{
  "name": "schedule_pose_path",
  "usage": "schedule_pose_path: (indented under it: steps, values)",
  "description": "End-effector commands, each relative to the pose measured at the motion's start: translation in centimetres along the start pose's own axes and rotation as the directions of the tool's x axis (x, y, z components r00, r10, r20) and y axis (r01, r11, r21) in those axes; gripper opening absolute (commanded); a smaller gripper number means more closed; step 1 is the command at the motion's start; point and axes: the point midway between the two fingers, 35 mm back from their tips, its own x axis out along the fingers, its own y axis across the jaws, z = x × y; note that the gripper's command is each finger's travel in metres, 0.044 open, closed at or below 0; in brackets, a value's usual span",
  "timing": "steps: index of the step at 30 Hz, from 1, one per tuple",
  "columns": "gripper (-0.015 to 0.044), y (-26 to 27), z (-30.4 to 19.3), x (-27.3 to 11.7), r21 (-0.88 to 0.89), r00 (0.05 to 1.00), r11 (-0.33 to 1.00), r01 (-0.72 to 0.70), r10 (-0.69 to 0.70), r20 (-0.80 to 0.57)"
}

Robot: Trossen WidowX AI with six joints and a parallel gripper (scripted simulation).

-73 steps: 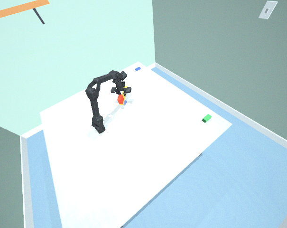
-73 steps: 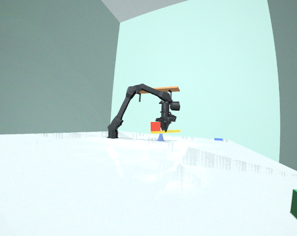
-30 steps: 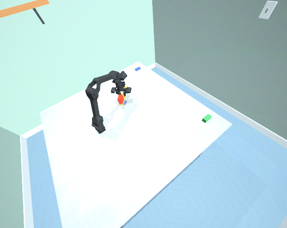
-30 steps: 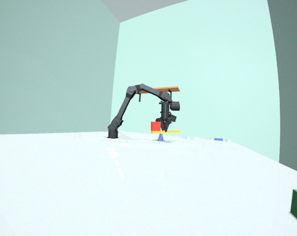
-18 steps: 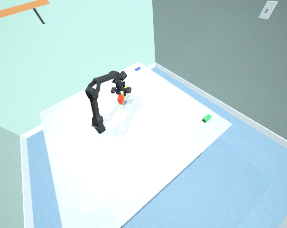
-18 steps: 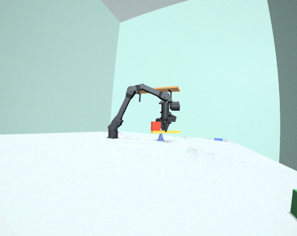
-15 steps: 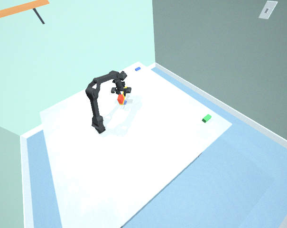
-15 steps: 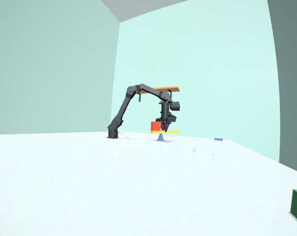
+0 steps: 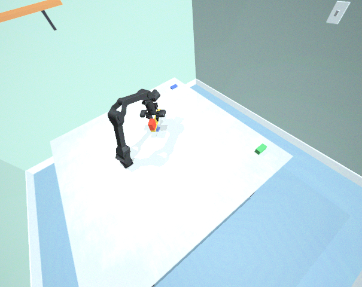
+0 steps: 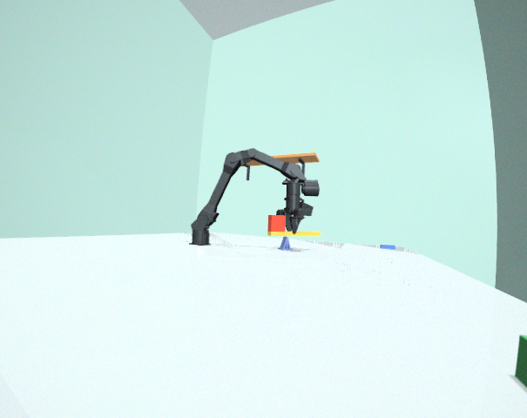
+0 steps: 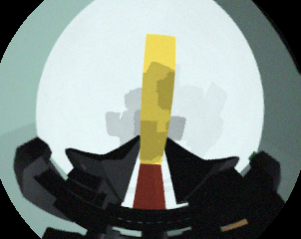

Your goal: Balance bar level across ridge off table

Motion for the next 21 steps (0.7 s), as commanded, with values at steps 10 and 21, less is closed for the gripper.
schedule_pose_path:
  steps: [10,21]
  values:
    - [0.0,0.04,0.04,0.02,0.003,1.0,1.0,-0.004,0.004,-0.003]
    - [0.0,-0.01,0.04,-0.1,0.0,1.0,1.0,0.0,0.0,0.001]
